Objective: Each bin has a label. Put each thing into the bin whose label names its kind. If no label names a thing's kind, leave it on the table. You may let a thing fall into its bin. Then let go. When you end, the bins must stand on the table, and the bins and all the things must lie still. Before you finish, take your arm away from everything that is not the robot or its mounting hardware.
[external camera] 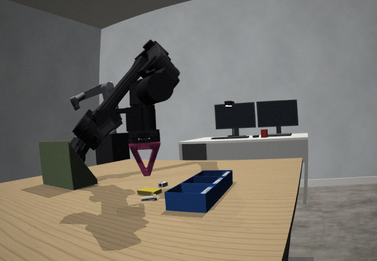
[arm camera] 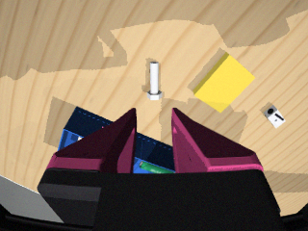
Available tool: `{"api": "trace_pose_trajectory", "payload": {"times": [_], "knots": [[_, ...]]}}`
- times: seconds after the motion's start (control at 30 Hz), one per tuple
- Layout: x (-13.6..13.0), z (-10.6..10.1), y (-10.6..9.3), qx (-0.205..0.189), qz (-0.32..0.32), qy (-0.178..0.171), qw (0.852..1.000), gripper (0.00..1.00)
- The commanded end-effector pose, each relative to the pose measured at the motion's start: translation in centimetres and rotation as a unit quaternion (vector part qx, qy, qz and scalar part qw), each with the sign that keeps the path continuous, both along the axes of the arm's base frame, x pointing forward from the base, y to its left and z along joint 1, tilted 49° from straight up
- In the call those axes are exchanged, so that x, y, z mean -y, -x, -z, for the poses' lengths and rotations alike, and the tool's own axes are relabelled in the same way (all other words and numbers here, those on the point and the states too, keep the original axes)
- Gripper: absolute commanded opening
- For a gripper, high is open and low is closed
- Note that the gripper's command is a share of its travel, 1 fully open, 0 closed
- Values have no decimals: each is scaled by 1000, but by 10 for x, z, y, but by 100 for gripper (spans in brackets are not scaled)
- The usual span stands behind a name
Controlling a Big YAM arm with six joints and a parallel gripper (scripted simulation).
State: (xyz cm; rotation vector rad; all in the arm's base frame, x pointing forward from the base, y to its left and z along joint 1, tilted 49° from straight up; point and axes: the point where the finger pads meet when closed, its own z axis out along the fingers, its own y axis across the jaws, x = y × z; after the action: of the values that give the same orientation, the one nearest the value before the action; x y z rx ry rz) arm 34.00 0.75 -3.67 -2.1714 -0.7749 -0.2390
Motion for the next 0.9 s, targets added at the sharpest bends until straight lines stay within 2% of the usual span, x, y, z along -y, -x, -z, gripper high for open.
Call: {"api": "trace_pose_trajectory", "payload": {"times": [0.0,0.4,0.43,0.6,0.67,0.73,0.77,0.8,0.87], "knots": [[9,-6,-2,7,5,1,1000,29],[10,-7,-1,7,7,1,1000,29],[24,-19,-20,32,2,10,999,29],[29,-24,-22,33,3,8,999,29],[15,-24,-23,33,-15,7,999,29],[15,-24,-23,33,-15,7,999,29],[16,-18,-6,15,-5,1,1000,29],[15,-17,-2,11,-4,0,1000,29],[17,-18,-5,15,-3,1,1000,29]]}}
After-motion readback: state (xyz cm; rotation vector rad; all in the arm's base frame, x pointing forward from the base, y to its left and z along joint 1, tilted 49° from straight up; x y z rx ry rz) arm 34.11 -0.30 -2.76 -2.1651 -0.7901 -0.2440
